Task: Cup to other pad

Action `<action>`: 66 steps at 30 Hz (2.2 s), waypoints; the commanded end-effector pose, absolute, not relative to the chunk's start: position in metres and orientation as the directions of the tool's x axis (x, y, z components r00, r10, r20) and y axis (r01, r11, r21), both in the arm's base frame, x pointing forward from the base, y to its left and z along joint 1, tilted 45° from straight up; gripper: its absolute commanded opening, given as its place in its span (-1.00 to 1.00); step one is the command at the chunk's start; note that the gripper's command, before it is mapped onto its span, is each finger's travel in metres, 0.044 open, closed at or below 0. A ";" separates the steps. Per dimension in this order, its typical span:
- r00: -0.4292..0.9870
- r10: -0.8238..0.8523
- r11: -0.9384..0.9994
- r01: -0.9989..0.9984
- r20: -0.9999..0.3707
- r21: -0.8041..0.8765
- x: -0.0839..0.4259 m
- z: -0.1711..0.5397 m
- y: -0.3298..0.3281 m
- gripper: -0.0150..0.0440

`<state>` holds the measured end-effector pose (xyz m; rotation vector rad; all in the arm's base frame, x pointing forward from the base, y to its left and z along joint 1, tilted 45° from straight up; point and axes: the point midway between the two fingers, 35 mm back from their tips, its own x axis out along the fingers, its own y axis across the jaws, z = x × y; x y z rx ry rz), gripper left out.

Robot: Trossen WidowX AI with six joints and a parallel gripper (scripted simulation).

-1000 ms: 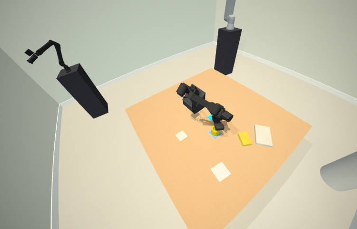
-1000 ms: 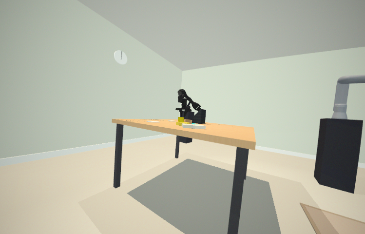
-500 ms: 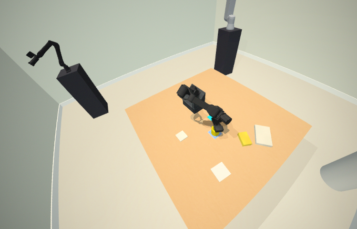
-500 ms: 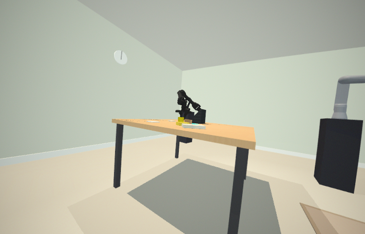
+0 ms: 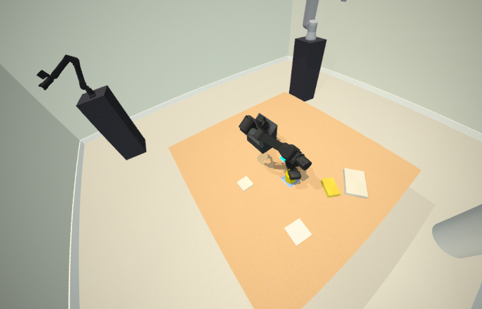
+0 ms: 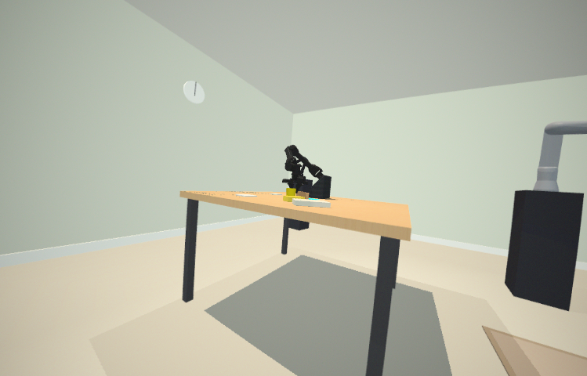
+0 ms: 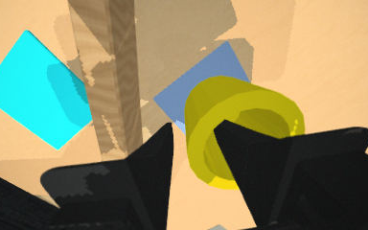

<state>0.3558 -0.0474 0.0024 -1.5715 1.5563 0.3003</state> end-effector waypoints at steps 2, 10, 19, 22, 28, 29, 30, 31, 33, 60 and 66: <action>0.186 -0.686 0.171 -0.898 -0.703 -0.405 0.356 0.003 -0.047 -0.02; 0.186 -0.686 0.171 -0.898 -0.703 -0.405 0.356 0.003 -0.047 -0.20; 0.186 -0.686 0.171 -0.898 -0.703 -0.405 0.356 0.003 -0.047 -0.40; 0.186 -0.686 0.171 -0.898 -0.703 -0.405 0.356 0.003 -0.047 -0.47; 0.186 -0.685 0.172 -0.899 -0.704 -0.404 0.355 0.009 -0.041 -0.49; 0.185 -0.685 0.172 -0.899 -0.705 -0.403 0.355 0.011 -0.038 -0.49; 0.185 -0.684 0.172 -0.899 -0.705 -0.403 0.354 0.013 -0.035 -0.49; 0.185 -0.684 0.172 -0.899 -0.706 -0.402 0.353 0.016 -0.032 -0.49; 0.184 -0.684 0.172 -0.900 -0.706 -0.401 0.352 0.021 -0.027 -0.49; 0.175 -0.689 0.168 -0.905 -0.703 -0.390 0.332 0.048 0.006 -0.49; 0.175 -0.689 0.168 -0.905 -0.703 -0.390 0.332 0.048 0.006 -0.49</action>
